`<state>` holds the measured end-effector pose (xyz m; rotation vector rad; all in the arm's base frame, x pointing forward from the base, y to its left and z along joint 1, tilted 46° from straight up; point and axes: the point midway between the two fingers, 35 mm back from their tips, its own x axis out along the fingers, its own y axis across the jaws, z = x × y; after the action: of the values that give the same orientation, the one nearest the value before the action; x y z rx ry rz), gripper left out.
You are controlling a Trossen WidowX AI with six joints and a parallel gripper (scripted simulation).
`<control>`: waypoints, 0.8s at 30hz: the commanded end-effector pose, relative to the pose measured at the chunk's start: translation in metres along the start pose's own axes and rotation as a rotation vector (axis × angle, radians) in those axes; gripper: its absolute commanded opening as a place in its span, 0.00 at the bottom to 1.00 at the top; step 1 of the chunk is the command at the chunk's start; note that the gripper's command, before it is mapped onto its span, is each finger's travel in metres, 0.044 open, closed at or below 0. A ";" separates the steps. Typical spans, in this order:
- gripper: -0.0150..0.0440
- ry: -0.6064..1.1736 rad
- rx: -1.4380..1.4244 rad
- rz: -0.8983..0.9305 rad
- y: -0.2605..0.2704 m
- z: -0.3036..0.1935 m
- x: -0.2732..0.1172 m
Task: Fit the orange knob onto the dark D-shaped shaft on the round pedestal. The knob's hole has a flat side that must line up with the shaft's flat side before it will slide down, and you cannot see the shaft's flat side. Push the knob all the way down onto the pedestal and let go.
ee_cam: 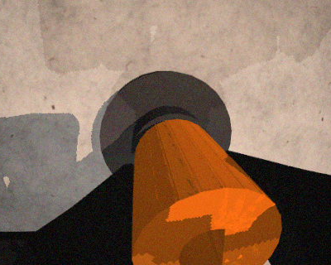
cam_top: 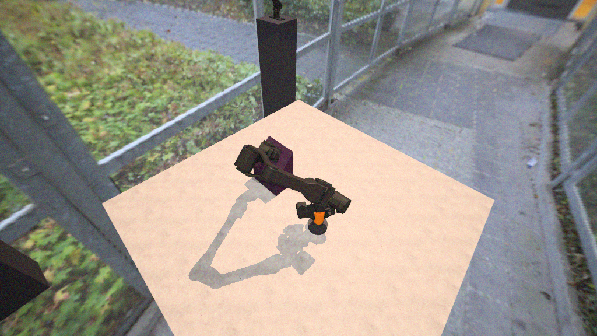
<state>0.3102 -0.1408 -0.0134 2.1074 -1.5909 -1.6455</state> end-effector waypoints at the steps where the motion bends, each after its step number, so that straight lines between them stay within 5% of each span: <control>1: 0.25 0.001 -0.035 0.002 0.000 0.001 0.004; 12: 0.25 0.000 -0.034 0.001 0.000 0.000 0.003; 24: 0.79 0.000 -0.034 0.001 0.000 0.000 0.003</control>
<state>0.3094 -0.1430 -0.0157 2.0882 -1.5477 -1.6620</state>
